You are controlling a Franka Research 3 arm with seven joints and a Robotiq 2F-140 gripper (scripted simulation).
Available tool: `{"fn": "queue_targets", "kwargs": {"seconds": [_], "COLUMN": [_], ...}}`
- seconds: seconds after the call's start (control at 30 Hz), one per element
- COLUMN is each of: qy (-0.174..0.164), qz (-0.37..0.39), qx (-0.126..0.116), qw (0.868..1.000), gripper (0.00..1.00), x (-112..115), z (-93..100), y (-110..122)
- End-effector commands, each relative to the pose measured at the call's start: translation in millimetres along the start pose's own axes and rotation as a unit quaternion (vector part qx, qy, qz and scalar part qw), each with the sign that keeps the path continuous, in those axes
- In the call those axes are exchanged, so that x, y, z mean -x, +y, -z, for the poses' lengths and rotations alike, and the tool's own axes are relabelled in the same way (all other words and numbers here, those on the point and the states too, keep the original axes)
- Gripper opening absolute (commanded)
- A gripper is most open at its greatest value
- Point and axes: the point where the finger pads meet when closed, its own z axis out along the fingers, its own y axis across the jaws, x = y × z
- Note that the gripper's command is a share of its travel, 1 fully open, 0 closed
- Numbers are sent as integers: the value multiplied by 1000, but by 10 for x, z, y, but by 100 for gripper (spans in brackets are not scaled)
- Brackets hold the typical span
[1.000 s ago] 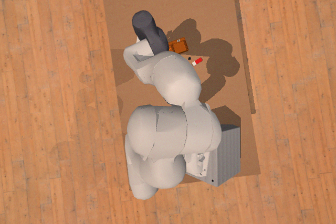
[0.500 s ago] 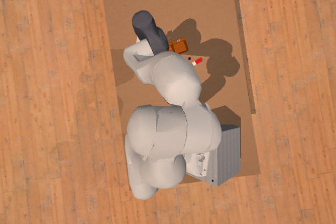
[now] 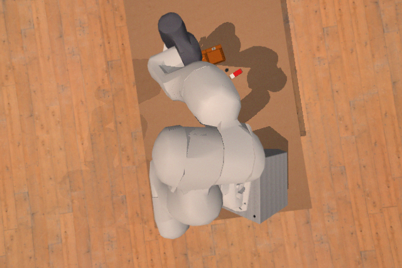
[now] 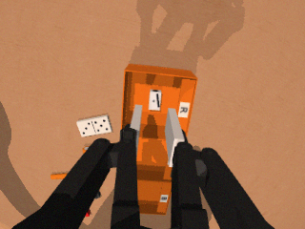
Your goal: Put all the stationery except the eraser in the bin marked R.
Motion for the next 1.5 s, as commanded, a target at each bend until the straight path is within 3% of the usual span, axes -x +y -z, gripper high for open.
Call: {"fn": "queue_targets", "kwargs": {"seconds": [0.0, 0.37, 0.4, 0.47, 1.47], "qy": [2, 2, 2, 2, 2], "qz": [2, 2, 2, 2, 2], "qx": [-2, -2, -2, -2, -2], "qw": [1000, 1000, 1000, 1000, 1000], "gripper": [18, 18, 100, 100, 100], "x": [-18, -23, -23, -23, -19], "z": [-4, -3, 37, 37, 1157], "y": [-16, -39, -39, -39, -34]}}
